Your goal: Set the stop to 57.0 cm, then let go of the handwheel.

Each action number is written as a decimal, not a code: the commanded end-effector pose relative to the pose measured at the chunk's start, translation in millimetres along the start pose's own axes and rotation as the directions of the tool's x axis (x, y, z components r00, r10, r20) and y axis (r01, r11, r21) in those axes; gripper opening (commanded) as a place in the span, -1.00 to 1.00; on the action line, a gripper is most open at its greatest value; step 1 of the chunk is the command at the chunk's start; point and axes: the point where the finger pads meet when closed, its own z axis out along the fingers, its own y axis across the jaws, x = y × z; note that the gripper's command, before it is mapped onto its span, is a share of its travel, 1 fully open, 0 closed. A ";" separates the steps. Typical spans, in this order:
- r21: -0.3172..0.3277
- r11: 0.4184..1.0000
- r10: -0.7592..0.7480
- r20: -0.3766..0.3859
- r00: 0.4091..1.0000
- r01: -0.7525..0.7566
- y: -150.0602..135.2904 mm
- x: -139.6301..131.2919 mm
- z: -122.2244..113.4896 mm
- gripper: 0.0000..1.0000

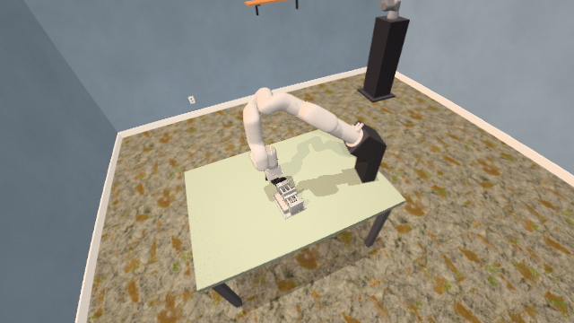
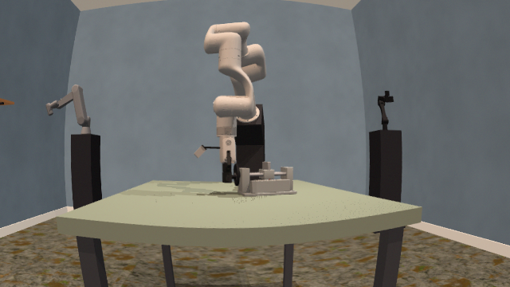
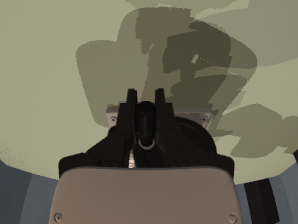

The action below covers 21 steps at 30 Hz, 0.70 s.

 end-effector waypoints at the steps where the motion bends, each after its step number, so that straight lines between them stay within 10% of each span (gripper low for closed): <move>1: -0.002 1.000 0.001 0.002 1.000 -0.001 1.6 0.4 2.3 -0.88; 21: -0.002 1.000 0.001 0.002 1.000 -0.001 43.9 0.3 16.8 -0.88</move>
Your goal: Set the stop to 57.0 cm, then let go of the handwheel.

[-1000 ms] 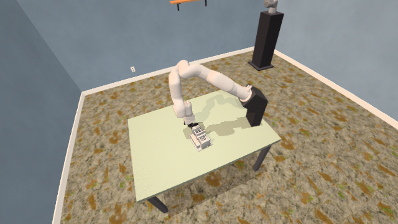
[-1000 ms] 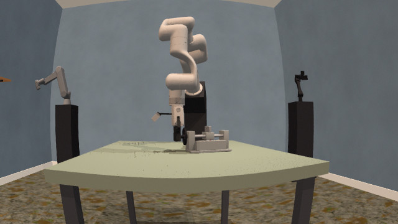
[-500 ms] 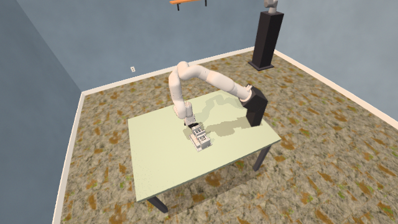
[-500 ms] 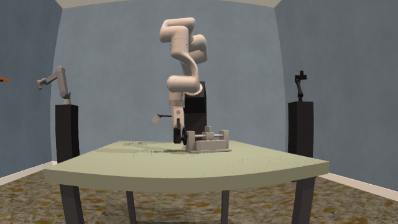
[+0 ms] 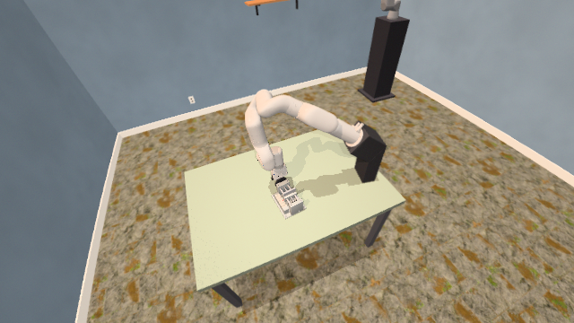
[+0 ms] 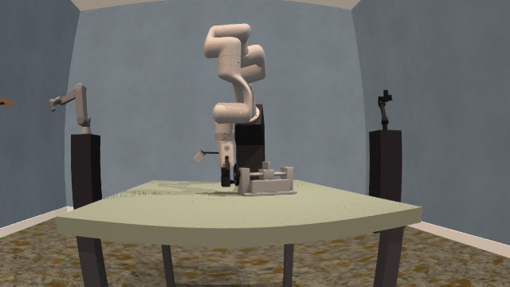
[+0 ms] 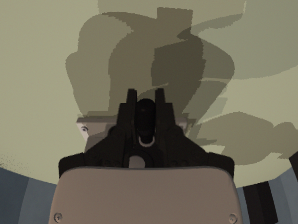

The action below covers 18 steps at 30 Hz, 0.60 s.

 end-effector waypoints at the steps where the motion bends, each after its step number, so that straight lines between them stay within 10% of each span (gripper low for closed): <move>1: 0.004 1.000 0.000 -0.001 1.000 0.000 5.6 0.3 -2.3 -0.88; 18: 0.004 1.000 0.000 -0.001 1.000 0.000 16.5 0.3 -14.4 -0.88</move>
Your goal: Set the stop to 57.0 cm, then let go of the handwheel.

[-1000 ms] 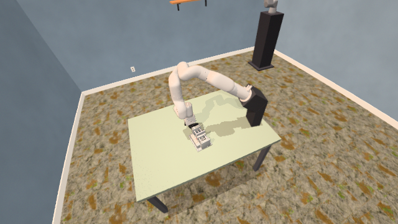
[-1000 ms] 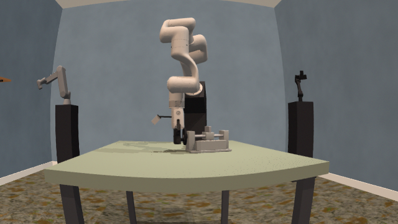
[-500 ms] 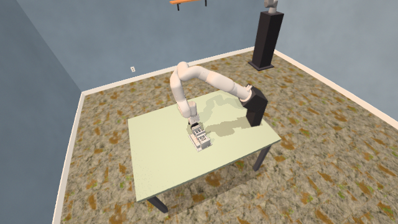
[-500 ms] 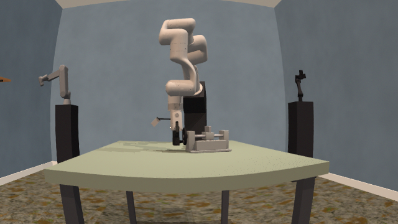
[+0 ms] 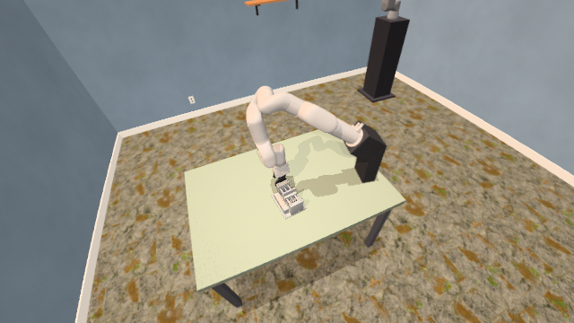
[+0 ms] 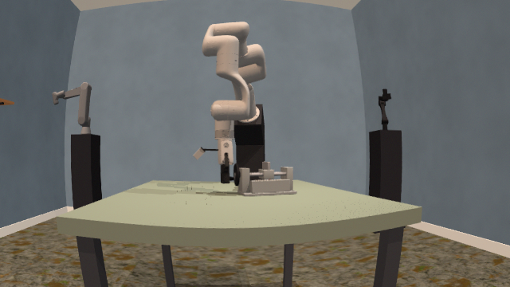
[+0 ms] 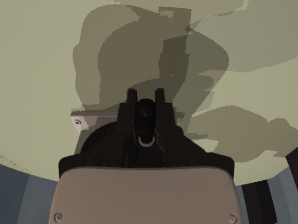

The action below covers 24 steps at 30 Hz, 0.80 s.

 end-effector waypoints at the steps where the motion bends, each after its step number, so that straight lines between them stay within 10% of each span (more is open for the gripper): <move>1: -0.001 1.000 0.001 -0.001 1.000 -0.001 1.9 0.3 -3.3 -0.88; 24: -0.001 1.000 0.001 -0.001 1.000 -0.001 4.2 0.3 -19.9 -0.88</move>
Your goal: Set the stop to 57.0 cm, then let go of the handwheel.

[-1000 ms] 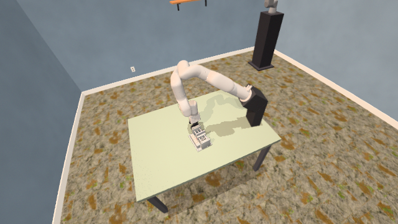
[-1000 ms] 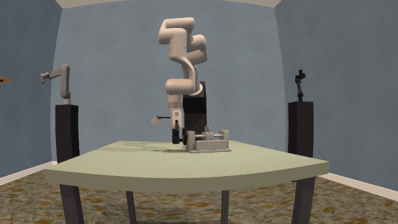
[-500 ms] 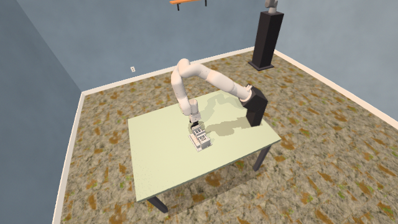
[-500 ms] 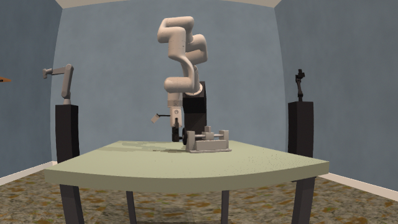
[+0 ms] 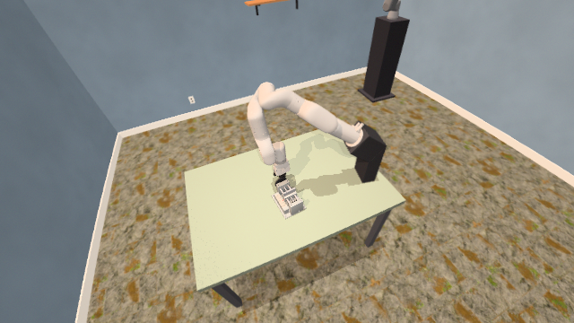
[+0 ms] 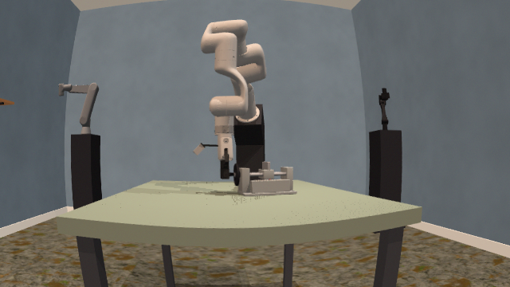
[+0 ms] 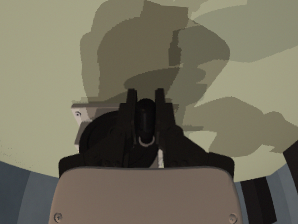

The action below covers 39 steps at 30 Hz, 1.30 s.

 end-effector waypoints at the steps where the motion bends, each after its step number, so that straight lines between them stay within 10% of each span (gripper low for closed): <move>1: 0.001 1.000 0.001 -0.001 1.000 -0.001 -0.8 0.3 -3.8 -0.88; 39: 0.001 1.000 0.001 -0.001 1.000 -0.001 -11.1 0.3 -21.7 -0.88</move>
